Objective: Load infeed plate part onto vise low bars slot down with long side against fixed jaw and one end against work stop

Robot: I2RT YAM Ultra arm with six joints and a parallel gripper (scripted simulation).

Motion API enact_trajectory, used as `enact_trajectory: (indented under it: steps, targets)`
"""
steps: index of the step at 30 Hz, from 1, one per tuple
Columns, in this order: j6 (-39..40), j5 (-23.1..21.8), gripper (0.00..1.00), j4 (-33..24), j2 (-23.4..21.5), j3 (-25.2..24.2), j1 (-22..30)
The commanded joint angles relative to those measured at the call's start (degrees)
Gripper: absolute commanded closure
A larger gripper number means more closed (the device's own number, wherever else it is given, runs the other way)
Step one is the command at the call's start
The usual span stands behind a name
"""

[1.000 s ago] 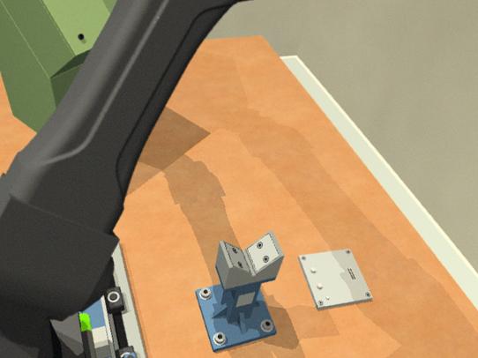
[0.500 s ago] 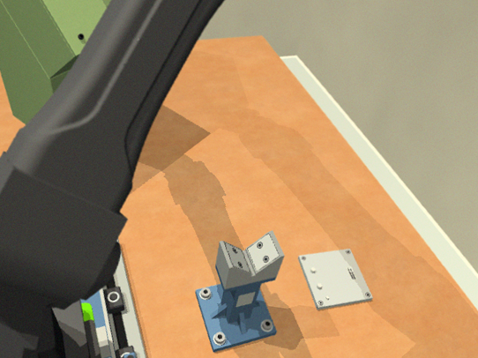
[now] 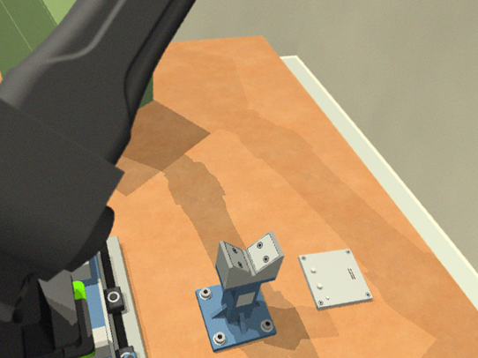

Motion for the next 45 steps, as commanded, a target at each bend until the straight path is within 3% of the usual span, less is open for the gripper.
enact_trajectory:
  steps: [1, 13, 14, 45]
  targets:
    - [-1.4, -1.1, 0.26, -2.3, -2.0, 1.8, -2.3]
    - [-2.1, -1.3, 0.26, -3.6, -1.9, 2.3, -2.8]
    - [-2.1, -1.3, 1.00, -3.6, -1.9, 2.3, -2.8]
    - [-2.0, -1.3, 1.00, -3.2, -1.9, 2.3, -2.8]
